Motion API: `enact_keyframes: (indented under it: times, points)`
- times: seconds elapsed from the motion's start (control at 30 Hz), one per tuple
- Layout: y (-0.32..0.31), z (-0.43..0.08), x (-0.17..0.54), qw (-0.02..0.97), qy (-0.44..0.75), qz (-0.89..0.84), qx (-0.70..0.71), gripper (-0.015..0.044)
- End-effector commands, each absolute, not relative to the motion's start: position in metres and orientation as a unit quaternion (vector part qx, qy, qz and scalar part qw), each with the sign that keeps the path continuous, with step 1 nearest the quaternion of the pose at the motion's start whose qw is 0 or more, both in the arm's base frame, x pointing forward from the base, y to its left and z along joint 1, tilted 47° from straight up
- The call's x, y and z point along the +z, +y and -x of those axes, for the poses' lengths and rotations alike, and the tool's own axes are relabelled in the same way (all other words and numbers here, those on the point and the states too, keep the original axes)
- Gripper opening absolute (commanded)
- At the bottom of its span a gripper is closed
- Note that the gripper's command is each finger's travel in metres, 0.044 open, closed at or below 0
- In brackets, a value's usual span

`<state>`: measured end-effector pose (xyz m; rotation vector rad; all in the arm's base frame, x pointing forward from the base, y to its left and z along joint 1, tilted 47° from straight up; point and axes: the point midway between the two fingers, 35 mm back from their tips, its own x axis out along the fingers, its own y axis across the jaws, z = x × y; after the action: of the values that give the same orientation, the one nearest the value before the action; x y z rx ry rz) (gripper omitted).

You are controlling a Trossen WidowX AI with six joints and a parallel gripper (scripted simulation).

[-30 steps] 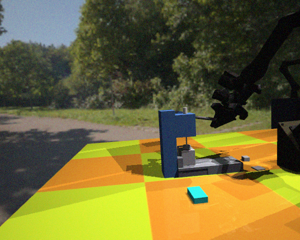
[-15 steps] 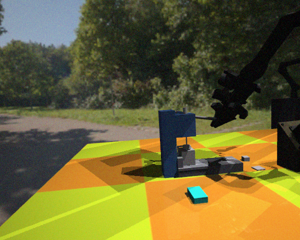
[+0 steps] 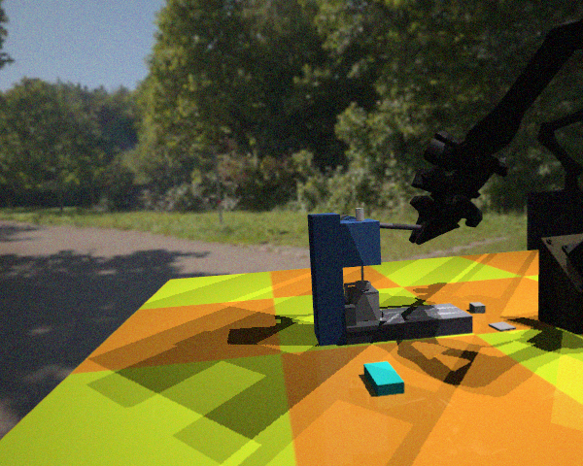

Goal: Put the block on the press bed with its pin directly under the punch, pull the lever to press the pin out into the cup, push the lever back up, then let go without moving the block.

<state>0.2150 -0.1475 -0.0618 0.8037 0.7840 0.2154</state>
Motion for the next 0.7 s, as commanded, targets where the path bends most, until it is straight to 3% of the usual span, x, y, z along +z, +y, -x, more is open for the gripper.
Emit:
enact_keyframes:
  times: [0.0,0.67]
  points:
    - [-0.1519,-0.2152,-0.0589,0.844,0.367,-0.378,0.101,0.0]
    - [-0.16,-0.2146,-0.0509,0.844,0.367,-0.378,0.101,0.0]
